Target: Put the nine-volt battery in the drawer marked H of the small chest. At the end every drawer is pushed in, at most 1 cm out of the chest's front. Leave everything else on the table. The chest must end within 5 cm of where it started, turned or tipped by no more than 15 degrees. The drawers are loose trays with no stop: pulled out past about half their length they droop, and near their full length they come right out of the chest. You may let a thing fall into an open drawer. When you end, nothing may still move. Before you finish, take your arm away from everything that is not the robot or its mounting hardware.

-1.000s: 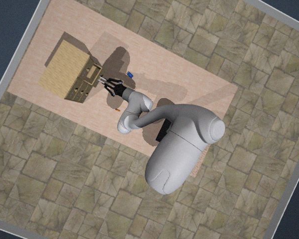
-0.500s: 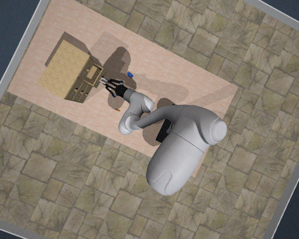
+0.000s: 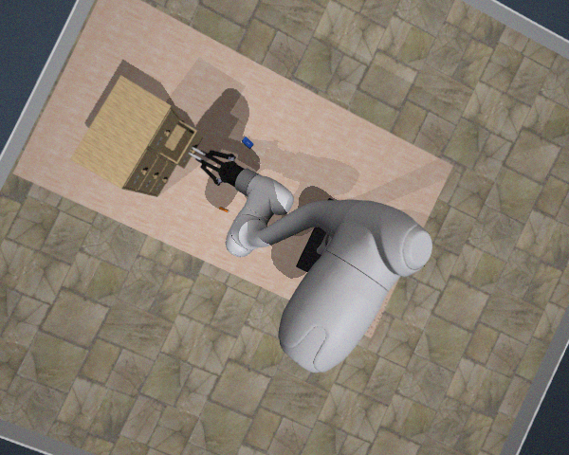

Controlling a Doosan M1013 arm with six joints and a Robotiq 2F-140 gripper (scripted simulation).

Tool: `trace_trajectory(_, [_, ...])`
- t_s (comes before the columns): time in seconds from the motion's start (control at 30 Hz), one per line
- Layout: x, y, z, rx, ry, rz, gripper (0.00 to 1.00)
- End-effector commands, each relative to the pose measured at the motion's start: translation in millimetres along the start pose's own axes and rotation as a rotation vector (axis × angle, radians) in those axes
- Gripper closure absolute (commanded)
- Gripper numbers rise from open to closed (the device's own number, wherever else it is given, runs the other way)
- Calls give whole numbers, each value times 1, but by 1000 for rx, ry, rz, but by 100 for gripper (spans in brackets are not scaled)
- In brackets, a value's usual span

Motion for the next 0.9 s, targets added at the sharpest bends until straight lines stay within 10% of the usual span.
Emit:
trace_trajectory(0.0, [0,0,0,0,0,0,92])
trace_trajectory(0.87, [-1,-6,-2,0,0,0,80])
Point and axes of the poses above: the point where the finger pads meet when closed, its own y axis out along the fingers, its own x axis across the jaws, z = x × y, the point moved 6 cm from there along -y, back along the fingers, and after that the axes turned 14 degrees about -y, right-handed, at the moved point
